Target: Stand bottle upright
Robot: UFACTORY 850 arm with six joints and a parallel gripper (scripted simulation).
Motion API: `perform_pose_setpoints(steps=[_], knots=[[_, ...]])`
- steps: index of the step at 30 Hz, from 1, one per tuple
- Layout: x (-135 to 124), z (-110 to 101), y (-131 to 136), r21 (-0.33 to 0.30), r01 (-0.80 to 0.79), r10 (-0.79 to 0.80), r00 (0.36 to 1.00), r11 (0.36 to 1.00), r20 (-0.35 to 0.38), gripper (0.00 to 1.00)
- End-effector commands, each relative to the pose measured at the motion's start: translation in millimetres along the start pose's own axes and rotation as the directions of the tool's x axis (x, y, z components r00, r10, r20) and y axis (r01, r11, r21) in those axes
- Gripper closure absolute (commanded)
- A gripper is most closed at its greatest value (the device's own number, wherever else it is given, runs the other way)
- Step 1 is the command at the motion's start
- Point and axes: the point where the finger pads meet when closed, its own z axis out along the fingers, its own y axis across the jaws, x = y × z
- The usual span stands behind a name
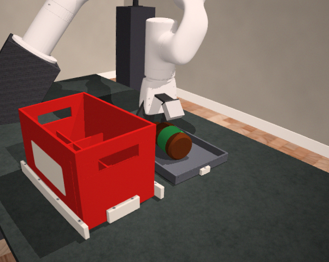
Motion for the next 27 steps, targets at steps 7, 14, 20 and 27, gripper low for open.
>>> perform_pose_setpoints(steps=[7,14,20,27], knots=[[0.6,-1.1,-0.3,0.0,0.0,0.0,1.0,1.0,-0.001,1.0],[0.6,-3.3,-0.3,0.0,0.0,0.0,1.0,1.0,-0.001,1.0],[0.6,-6.6,-0.3,0.0,0.0,0.0,1.0,1.0,-0.001,1.0],[0.6,-10.5,-0.3,0.0,0.0,0.0,1.0,1.0,-0.001,1.0]])
